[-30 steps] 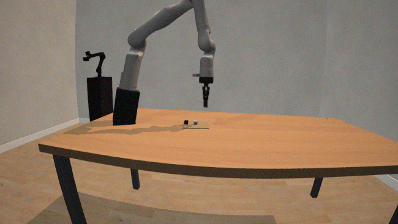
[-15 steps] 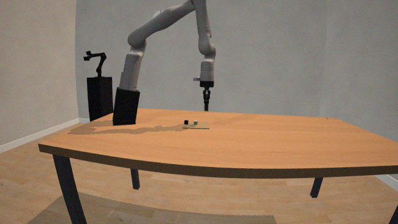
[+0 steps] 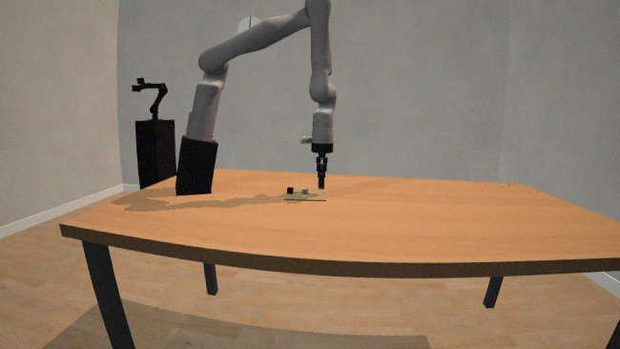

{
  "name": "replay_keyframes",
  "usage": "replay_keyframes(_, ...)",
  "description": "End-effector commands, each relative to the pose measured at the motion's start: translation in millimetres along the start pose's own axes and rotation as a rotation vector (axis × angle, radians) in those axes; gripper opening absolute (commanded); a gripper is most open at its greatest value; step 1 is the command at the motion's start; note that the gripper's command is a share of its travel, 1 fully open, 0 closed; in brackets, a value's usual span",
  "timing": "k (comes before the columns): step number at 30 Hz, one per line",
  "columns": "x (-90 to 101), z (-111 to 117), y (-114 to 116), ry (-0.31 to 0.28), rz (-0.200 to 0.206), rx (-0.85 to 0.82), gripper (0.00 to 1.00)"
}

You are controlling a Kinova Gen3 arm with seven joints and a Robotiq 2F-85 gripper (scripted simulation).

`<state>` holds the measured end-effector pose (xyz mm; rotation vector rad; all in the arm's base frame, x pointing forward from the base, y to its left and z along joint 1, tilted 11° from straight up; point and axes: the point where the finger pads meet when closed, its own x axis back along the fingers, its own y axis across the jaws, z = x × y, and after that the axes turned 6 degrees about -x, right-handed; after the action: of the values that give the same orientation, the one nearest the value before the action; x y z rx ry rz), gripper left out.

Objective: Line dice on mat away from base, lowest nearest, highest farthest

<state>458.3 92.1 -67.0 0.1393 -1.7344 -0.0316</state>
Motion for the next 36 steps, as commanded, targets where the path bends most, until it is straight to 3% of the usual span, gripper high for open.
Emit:
replay_keyframes(1,-13.8,2.1,-2.2,0.006,0.001,0.003,0.15)
replay_keyframes(36,-18.5,3.4,-2.1,0.009,0.000,0.003,0.15)
